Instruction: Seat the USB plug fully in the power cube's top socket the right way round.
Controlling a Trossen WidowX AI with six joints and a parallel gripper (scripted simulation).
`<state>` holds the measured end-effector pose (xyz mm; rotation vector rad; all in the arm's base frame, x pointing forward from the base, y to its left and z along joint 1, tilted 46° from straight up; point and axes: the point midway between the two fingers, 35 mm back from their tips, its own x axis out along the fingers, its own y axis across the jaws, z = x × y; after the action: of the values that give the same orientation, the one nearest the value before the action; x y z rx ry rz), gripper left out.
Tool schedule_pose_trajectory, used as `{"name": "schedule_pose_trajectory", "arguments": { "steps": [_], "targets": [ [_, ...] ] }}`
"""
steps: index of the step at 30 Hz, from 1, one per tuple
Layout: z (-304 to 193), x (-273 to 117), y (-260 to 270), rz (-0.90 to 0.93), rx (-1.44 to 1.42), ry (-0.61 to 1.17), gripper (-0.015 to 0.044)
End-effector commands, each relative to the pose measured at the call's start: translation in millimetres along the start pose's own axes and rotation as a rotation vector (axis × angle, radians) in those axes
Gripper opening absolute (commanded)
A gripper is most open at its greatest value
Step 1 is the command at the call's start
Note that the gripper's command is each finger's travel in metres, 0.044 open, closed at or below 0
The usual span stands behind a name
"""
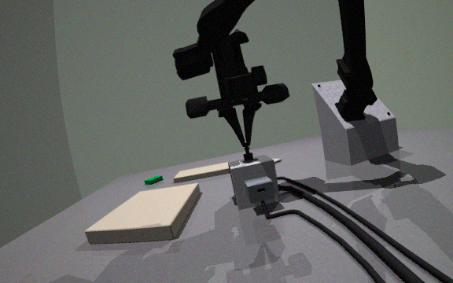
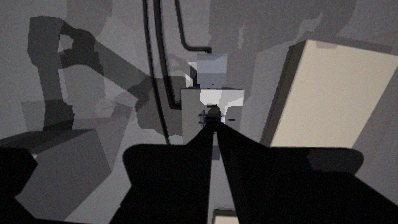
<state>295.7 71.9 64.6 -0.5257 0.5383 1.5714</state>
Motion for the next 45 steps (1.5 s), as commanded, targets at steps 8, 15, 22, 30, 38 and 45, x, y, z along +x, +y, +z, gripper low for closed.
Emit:
{"name": "schedule_pose_trajectory", "arguments": {
  "steps": [8, 15, 22, 30, 38, 45],
  "targets": [
    [0.5, 3.1, 0.1, 0.003, -0.001, -0.002, 0.0],
    [0.5, 3.4, 0.1, 0.003, -0.001, -0.002, 0.0],
    [0.5, 3.4, 0.1, 0.003, -0.001, -0.002, 0.0],
    [0.5, 3.4, 0.1, 0.003, -0.001, -0.002, 0.0],
    [0.5, 3.4, 0.1, 0.003, -0.001, -0.002, 0.0],
    [-0.6, 0.7, -0.3, -0.003, 0.002, -0.001, 0.0095]
  ]
}}
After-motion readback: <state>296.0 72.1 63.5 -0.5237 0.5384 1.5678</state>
